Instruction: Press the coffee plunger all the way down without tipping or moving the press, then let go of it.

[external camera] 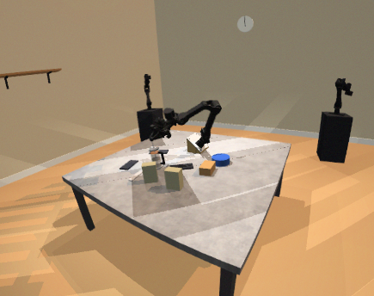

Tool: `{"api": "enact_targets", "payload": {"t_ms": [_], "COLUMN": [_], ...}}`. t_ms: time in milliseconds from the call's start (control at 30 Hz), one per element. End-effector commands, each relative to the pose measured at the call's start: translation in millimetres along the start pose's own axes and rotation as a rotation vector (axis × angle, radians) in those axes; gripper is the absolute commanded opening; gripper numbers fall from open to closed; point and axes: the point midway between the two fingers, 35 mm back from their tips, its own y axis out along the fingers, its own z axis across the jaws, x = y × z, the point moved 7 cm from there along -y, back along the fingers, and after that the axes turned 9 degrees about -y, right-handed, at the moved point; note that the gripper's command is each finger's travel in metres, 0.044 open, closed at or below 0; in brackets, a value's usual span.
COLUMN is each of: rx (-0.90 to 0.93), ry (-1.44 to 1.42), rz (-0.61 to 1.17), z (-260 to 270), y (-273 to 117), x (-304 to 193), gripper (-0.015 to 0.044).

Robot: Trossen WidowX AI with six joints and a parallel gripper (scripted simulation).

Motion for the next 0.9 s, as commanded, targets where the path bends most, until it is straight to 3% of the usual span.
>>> {"api": "enact_targets", "payload": {"t_ms": [0,867], "rx": [0.018,0.019], "ry": [0.040,0.039], "rz": [0.080,0.080], "z": [4.7,2.3], "y": [12.5,17.0], "x": [-26.4,-21.9], "gripper": [0.0120,0.0120]}}
